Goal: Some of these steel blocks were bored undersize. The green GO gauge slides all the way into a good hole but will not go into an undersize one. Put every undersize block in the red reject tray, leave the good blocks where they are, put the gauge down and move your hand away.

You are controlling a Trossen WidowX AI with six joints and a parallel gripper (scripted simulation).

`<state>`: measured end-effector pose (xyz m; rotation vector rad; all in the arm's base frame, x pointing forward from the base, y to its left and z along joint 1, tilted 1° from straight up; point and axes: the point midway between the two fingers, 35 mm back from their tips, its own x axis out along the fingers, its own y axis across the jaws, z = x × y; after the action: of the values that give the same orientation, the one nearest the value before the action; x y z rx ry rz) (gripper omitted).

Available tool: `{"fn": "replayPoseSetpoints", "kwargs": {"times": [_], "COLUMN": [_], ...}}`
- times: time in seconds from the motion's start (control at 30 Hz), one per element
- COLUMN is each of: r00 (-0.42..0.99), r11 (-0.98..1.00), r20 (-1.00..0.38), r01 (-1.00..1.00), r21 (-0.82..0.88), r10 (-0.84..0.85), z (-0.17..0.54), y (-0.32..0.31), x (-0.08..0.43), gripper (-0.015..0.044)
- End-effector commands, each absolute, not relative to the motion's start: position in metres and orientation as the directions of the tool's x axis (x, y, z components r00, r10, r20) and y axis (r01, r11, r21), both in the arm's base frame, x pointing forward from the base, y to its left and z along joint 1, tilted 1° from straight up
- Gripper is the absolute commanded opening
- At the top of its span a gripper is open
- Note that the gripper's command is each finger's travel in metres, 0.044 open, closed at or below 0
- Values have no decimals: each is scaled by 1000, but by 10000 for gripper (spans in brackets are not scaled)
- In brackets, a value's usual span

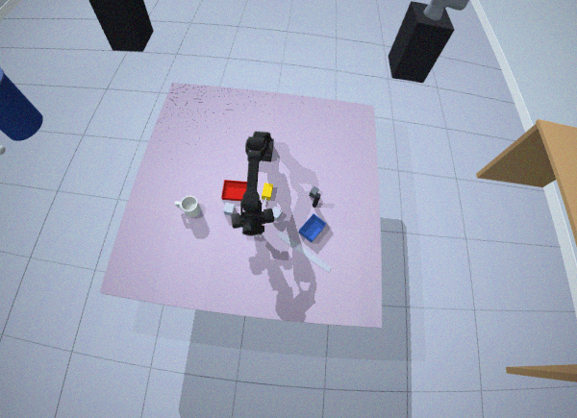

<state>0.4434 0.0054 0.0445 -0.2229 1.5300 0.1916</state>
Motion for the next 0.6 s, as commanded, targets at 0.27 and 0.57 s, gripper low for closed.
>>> {"fn": "replayPoseSetpoints", "kwargs": {"times": [0.27,0.57], "r00": [44,44], "r11": [963,963], "r20": [-999,-999], "r01": [-268,-268], "r21": [-25,-25], "r10": [-13,-13], "z": [27,13], "y": [5,5], "x": [449,453], "gripper": [0,0]}}
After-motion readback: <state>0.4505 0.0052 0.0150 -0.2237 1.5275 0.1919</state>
